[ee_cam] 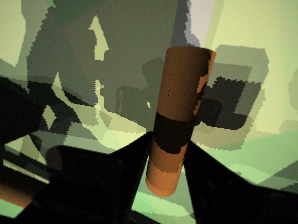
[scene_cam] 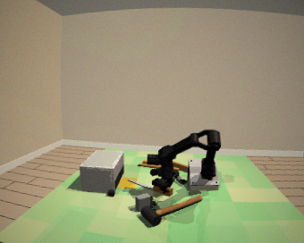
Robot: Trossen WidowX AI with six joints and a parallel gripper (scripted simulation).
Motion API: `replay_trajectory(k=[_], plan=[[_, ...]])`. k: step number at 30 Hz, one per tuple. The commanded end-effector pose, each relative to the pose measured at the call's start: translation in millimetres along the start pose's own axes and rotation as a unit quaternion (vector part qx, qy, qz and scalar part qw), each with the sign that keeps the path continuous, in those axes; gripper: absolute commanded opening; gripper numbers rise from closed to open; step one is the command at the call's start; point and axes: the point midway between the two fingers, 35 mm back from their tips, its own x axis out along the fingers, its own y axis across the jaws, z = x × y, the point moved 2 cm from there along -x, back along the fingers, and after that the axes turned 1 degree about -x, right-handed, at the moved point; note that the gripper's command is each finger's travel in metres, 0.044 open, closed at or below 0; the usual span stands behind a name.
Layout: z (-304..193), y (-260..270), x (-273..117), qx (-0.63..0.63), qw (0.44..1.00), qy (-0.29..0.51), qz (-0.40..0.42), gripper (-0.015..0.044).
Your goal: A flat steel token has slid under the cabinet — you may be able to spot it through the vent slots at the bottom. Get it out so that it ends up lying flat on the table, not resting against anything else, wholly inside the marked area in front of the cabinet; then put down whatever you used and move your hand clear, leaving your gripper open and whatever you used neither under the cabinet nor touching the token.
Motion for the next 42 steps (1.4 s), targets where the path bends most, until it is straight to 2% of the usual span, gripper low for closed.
replay_trajectory(k=[1,42], plan=[[-3,3,-1,0.002,1.0,-0.002,0.002,0.0],[-31,25,-1,-0.02,1.0,-0.001,0.003,0.0]])
